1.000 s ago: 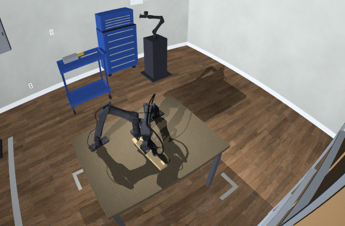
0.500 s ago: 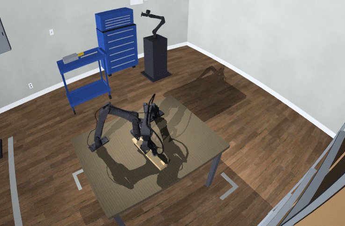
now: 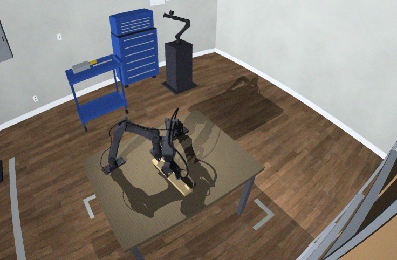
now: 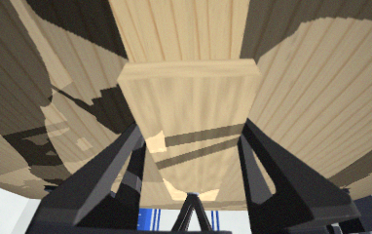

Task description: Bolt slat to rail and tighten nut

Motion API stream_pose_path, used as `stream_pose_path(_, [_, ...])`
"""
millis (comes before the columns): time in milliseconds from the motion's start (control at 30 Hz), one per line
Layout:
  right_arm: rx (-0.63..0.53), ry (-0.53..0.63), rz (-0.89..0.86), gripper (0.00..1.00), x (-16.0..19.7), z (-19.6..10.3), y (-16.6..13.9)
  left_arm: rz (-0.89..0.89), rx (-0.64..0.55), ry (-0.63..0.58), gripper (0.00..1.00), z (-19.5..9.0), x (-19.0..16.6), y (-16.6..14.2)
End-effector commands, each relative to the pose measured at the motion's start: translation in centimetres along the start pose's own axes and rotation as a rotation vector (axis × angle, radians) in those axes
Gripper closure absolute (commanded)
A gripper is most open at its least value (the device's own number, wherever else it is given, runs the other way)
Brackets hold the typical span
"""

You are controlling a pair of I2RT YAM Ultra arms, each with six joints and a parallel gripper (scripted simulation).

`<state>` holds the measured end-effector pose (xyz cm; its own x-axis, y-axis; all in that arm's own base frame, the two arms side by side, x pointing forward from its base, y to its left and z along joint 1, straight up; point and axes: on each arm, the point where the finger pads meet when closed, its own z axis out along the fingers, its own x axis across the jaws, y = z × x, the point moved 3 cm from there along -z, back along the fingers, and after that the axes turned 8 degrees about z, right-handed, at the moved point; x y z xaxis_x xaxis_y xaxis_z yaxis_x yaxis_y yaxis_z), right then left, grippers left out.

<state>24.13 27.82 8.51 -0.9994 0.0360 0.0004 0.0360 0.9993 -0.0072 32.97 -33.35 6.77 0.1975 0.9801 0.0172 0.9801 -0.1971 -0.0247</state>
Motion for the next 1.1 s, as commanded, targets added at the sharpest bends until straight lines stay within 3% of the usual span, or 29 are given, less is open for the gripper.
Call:
stream_pose_path(0, [-0.010, -0.008, 0.000, 0.89, -0.09, -0.37, 0.12, 0.000, -0.012, -0.008, 0.28, -0.56, -0.08, 0.11])
stream_pose_path(833, [-0.010, -0.008, 0.000, 0.89, -0.10, -0.37, 0.12, 0.000, -0.012, -0.008, 0.28, -0.56, -0.08, 0.11])
stream_pose_path(1067, [-0.010, -0.008, 0.000, 0.10, -0.09, -0.37, 0.12, 0.000, -0.012, -0.008, 0.28, -0.56, -0.08, 0.11])
